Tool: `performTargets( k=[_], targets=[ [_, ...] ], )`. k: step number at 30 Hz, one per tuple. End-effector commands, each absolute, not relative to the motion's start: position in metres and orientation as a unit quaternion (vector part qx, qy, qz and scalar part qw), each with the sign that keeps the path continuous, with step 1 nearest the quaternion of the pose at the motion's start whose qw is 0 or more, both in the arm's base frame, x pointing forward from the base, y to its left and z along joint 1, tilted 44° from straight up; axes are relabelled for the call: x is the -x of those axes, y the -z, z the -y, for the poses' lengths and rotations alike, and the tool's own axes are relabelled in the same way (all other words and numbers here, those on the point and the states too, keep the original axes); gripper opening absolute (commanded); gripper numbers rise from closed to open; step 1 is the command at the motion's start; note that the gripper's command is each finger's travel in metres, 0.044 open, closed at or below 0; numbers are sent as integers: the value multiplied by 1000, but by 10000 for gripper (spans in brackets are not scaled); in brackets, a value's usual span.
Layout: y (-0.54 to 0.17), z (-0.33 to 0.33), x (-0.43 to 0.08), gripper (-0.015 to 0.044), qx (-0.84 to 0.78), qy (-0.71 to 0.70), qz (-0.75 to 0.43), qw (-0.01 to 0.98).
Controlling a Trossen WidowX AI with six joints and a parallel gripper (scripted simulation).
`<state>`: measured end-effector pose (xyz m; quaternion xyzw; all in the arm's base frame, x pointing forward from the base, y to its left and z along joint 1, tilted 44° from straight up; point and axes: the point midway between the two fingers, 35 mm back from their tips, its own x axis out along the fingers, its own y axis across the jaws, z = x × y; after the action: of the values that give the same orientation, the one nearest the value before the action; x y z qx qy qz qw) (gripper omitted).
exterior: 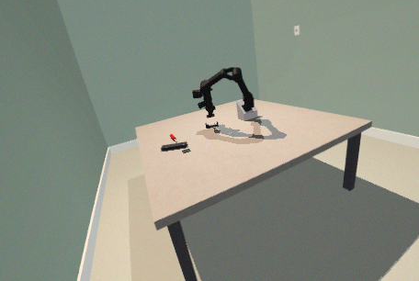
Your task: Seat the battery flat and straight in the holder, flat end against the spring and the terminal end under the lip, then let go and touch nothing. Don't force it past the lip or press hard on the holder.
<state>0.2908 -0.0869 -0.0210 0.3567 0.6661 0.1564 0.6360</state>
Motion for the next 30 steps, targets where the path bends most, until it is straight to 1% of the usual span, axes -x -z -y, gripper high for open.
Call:
performTargets(
  k=[1,30],
  targets=[
    [20,87,-294,84,-372,-142,-669,628],
    [50,59,-302,84,-377,-87,-587,712]
  ],
)
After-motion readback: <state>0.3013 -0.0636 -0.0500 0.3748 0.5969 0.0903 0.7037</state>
